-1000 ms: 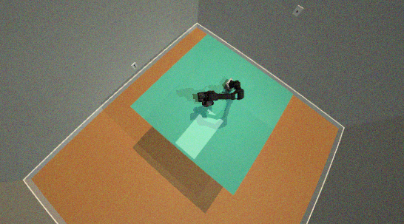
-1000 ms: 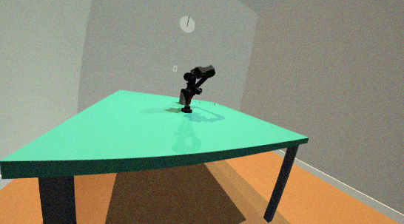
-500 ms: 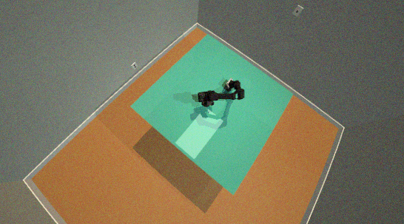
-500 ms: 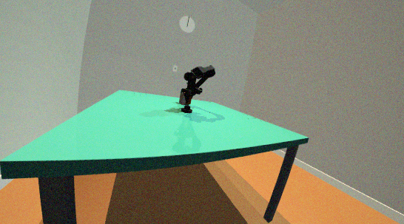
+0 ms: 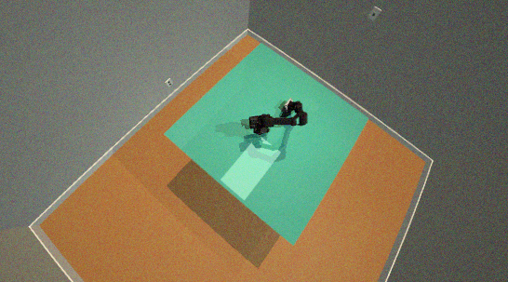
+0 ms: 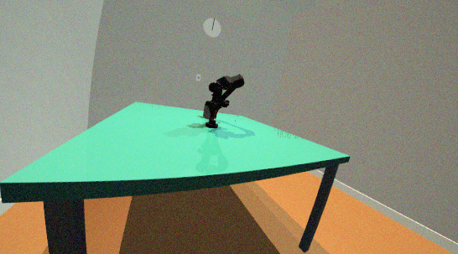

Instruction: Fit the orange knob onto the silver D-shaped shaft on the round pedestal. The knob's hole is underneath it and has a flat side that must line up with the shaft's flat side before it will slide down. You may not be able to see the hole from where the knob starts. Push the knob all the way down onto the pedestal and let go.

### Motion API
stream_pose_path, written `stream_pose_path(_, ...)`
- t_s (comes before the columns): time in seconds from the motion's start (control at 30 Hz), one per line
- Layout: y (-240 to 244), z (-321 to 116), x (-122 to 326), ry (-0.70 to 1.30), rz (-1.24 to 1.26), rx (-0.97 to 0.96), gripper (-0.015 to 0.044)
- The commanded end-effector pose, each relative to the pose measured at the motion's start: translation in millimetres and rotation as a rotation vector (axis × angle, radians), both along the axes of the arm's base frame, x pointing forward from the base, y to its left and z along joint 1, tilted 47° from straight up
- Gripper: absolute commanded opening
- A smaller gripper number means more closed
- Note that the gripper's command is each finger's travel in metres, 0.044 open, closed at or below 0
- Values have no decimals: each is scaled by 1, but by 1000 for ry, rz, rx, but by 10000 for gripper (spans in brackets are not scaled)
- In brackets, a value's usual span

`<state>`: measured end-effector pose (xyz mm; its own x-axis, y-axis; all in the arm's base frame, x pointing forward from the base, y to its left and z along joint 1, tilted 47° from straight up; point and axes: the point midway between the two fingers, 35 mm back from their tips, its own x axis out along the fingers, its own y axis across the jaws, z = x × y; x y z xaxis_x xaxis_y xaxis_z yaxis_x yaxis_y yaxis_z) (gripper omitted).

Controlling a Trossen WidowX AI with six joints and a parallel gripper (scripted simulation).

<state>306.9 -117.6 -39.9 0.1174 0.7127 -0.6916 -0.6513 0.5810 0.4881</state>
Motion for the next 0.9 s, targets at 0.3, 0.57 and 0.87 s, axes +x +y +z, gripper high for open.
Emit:
stream_pose_path(0.3,6,-7,1,-2,-2,3,0)
stream_pose_path(0.57,11,-10,1,-2,-2,3,0)
stream_pose_path(0.87,11,-11,2,-5,4,-1,0)
